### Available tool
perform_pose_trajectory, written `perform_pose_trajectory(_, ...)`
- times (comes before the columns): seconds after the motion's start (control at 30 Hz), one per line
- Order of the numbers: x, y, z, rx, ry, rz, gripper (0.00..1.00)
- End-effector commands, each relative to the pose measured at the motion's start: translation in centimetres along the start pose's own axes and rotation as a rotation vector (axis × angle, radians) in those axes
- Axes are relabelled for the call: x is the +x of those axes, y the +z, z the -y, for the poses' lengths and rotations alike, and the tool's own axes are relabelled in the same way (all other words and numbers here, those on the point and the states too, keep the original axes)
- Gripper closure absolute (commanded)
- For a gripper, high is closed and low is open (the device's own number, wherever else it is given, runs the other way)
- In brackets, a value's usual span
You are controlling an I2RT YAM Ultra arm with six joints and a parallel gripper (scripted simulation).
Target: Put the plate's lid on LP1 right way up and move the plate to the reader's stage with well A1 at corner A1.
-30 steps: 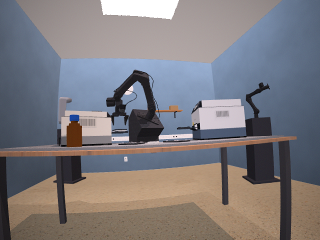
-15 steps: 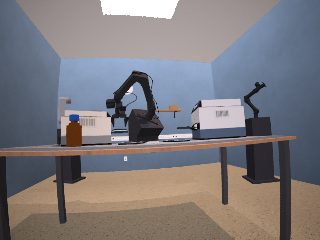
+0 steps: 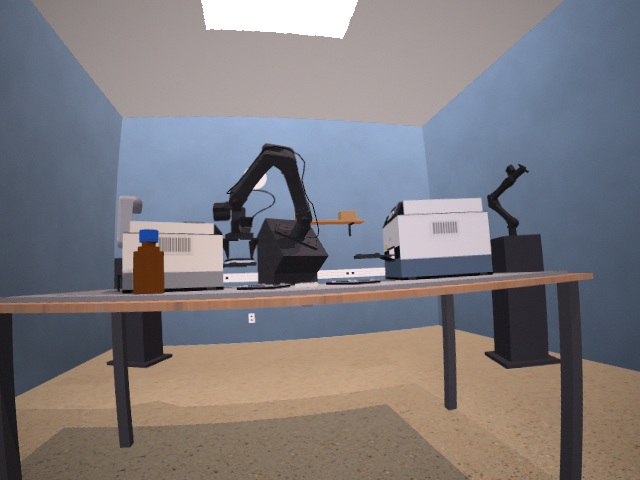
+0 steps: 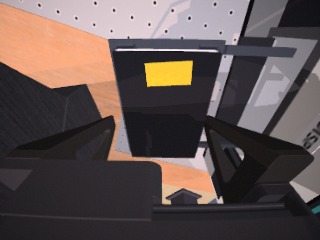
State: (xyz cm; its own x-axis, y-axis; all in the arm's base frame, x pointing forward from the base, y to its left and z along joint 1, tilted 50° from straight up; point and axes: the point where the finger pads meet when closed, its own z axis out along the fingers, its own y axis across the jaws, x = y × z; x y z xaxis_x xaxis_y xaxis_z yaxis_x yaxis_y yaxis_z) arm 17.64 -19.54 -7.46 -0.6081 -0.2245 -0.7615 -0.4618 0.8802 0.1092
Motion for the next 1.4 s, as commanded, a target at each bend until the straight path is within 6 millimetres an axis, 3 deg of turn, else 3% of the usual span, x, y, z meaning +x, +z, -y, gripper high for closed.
perform_pose_trajectory(0.0,0.1,-0.3,0.7,0.028,0.002,0.002,0.0)
perform_pose_trajectory(0.2,0.1,-0.5,1.1,0.048,0.005,0.007,0.0)
perform_pose_trajectory(0.37,0.2,0.7,-0.1,0.013,0.028,0.017,0.0)
perform_pose_trajectory(0.97,0.0,0.4,1.1,0.051,0.001,0.007,0.0)
perform_pose_trajectory(1.37,0.1,0.7,0.7,0.027,0.003,0.002,0.03)
